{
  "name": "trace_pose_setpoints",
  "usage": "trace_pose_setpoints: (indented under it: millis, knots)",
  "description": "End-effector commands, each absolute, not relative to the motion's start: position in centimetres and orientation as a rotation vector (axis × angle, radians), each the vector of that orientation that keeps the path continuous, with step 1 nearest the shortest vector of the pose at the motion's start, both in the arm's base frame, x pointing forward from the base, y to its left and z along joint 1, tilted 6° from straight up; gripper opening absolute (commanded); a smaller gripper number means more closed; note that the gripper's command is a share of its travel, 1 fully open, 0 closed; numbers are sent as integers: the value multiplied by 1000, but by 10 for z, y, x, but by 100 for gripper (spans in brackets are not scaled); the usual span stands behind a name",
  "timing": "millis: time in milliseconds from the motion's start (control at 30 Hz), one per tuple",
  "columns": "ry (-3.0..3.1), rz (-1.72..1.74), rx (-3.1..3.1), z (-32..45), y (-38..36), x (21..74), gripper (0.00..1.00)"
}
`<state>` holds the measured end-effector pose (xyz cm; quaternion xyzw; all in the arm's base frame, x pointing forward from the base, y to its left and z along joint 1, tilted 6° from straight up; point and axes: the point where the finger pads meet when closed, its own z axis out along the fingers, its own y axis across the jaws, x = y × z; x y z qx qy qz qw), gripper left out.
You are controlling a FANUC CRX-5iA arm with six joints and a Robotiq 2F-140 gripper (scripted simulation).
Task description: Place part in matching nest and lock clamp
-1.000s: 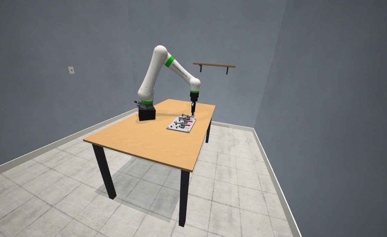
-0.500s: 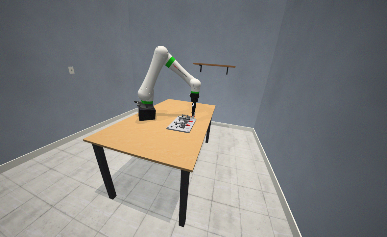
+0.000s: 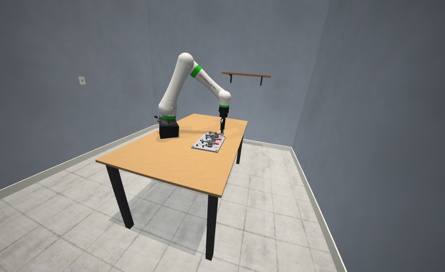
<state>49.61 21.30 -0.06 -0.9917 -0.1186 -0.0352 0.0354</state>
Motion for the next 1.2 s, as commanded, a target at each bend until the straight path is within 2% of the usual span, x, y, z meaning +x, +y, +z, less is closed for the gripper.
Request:
trace_pose_setpoints:
  millis: [0,1167]
  knots:
    - [-364,-106,-3048,-1,213,495,0]
    - [-364,-106,-3048,-7,214,498,0]
